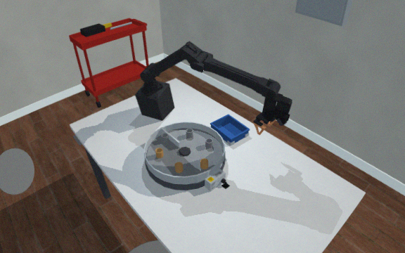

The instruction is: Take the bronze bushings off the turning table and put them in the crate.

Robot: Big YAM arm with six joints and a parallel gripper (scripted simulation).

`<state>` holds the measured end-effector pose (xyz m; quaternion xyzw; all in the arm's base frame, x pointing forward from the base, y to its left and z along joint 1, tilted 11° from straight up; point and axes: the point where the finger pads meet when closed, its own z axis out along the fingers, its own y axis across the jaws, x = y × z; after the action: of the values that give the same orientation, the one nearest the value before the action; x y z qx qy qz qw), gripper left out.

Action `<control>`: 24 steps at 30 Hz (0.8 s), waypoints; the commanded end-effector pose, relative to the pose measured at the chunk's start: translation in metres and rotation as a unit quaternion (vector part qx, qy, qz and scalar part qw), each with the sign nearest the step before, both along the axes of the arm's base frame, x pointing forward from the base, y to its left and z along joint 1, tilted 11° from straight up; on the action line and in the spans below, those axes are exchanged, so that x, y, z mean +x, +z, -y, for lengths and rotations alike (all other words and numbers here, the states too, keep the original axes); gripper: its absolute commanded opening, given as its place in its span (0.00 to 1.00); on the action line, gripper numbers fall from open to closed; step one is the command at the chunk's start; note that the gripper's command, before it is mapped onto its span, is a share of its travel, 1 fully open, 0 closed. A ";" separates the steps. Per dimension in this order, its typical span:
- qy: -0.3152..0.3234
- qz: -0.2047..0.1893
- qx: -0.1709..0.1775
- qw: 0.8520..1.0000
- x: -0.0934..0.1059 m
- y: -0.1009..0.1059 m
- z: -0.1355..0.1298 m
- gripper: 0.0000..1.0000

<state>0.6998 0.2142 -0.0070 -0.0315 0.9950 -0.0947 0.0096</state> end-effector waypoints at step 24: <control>0.198 0.001 0.003 0.980 -0.025 0.096 0.136 1.00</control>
<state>0.6715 0.0959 0.0497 -0.1821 0.9793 -0.0879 -0.0012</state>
